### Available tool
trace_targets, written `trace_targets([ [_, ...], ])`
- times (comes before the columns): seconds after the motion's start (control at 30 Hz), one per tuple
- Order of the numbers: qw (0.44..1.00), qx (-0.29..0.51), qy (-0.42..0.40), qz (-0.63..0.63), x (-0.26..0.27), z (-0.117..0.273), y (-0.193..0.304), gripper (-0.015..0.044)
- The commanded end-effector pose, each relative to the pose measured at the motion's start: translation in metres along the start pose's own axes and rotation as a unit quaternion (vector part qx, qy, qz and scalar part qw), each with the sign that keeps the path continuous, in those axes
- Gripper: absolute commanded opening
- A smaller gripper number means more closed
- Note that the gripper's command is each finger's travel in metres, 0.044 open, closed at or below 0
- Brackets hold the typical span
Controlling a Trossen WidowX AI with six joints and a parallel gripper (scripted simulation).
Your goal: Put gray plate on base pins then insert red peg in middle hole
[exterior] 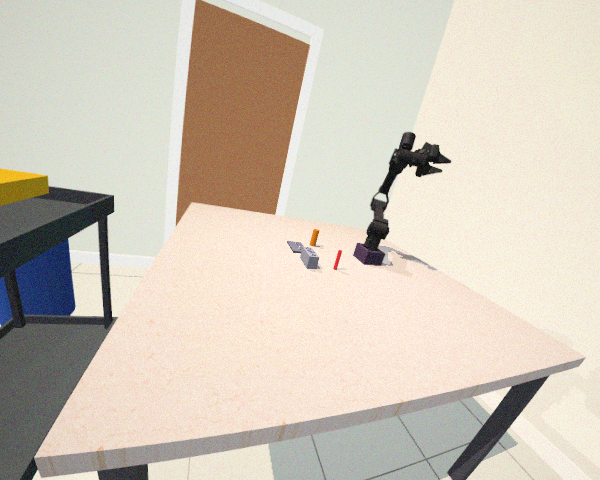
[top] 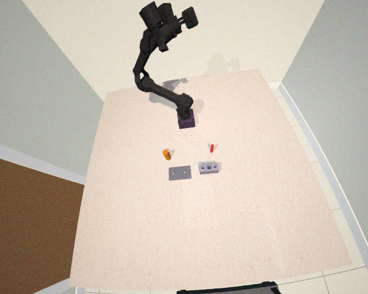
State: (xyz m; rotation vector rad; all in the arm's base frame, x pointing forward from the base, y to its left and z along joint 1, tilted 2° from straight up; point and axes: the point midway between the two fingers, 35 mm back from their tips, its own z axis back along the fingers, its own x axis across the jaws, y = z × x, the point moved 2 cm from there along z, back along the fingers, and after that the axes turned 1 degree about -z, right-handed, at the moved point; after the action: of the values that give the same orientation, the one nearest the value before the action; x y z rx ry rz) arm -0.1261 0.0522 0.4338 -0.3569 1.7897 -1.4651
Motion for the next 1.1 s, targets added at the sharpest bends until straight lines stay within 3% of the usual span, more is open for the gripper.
trace_targets([
  [0.0,1.0,0.0,0.0,0.0,0.0,0.0,0.0,0.0426],
  [0.13,0.999,0.007,0.033,-0.018,-0.021,-0.001,0.005,0.044],
  [0.53,0.951,0.119,0.263,-0.112,-0.17,0.024,0.071,0.044],
  [0.8,0.866,0.266,0.388,-0.168,-0.252,0.09,0.151,0.044],
  [1.07,0.752,0.43,0.436,-0.242,-0.281,0.184,0.239,0.044],
])
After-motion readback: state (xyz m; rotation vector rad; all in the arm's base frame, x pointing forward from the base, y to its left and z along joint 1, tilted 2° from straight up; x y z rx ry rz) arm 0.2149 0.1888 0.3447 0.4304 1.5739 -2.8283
